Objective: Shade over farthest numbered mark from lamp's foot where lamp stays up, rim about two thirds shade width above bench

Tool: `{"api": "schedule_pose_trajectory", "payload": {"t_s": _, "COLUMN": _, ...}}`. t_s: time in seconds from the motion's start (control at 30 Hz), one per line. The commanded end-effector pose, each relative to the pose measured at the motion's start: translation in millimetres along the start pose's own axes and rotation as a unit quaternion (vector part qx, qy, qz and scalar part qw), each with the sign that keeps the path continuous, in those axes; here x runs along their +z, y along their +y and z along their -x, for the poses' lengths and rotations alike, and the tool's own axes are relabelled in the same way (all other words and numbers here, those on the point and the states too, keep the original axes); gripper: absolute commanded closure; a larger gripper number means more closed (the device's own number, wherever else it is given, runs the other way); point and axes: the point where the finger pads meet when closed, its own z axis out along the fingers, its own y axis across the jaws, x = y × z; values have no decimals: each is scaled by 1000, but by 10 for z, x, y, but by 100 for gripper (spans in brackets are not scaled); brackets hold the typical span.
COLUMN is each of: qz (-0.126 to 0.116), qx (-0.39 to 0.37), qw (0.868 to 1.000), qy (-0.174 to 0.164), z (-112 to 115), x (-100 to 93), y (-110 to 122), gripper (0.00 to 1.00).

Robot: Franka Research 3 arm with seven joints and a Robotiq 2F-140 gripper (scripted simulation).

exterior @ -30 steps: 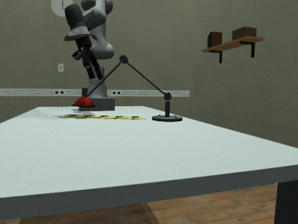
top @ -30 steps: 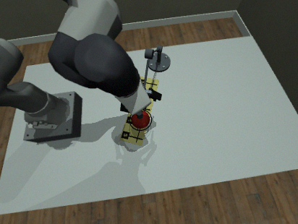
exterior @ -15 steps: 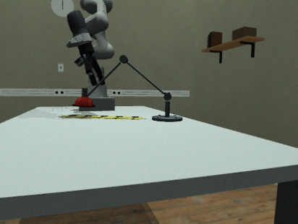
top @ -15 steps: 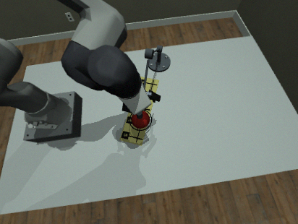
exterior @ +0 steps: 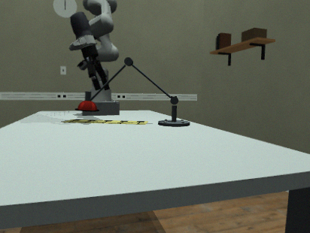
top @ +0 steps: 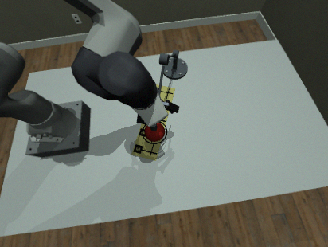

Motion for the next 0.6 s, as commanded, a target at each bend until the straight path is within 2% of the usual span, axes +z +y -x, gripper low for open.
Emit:
{"api": "schedule_pose_trajectory", "payload": {"t_s": 0.0, "qz": -9, "qx": -3, "qw": 1000, "qy": 0, "z": 10, "x": 5, "y": -67, "gripper": 0}}
{"api": "schedule_pose_trajectory", "payload": {"t_s": 0.07, "qz": -9, "qx": -3, "qw": 1000, "qy": 0, "z": 10, "x": 5, "y": -67, "gripper": 0}}
{"api": "schedule_pose_trajectory", "payload": {"t_s": 0.1, "qz": -9, "qx": -2, "qw": 1000, "qy": 0, "z": 9, "x": 5, "y": -64, "gripper": 90}}
{"api": "schedule_pose_trajectory", "payload": {"t_s": 0.57, "qz": -3, "qx": 0, "qw": 1000, "qy": 0, "z": 2, "x": 6, "y": -22, "gripper": 90}}
